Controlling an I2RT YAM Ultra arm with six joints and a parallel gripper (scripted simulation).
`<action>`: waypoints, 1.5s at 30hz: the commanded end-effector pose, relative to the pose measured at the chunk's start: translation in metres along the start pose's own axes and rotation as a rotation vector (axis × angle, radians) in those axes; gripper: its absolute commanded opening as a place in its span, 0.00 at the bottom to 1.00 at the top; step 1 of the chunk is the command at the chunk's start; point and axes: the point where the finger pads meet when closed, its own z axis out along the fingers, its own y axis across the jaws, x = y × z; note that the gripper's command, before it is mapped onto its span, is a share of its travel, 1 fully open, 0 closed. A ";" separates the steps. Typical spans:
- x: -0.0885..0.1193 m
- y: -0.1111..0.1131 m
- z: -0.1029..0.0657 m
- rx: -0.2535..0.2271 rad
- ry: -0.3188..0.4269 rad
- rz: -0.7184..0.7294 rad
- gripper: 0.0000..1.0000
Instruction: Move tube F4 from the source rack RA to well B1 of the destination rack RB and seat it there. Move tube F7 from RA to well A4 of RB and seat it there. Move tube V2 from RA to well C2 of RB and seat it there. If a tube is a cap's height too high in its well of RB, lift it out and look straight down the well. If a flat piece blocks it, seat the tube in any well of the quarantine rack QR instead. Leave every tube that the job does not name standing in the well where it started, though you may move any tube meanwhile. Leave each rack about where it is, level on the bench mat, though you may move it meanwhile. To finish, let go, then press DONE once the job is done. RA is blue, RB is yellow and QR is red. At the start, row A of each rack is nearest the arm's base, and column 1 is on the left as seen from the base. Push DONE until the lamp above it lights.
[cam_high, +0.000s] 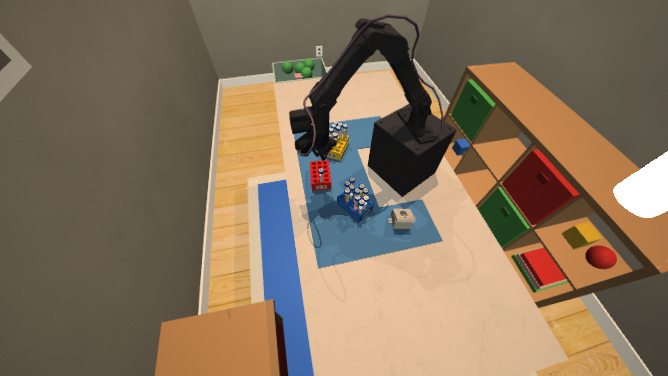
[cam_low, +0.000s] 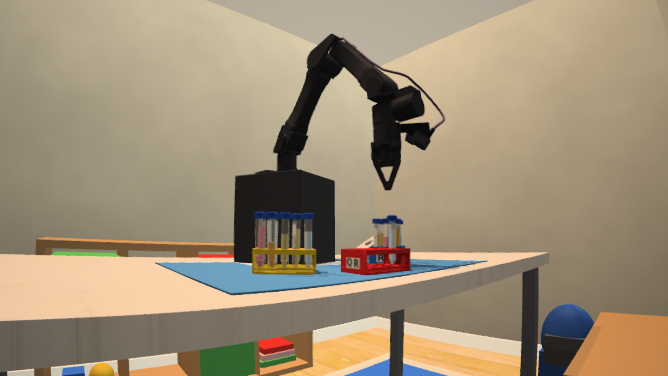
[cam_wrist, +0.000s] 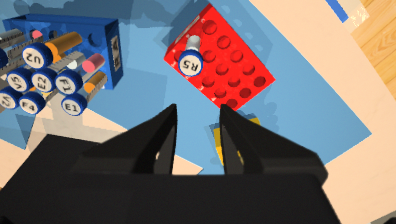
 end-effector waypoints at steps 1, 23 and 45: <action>0.022 0.007 -0.006 -0.015 0.021 0.078 0.30; 0.094 0.005 -0.008 0.008 -0.011 0.457 0.30; 0.179 -0.068 -0.003 -0.015 0.021 0.457 0.30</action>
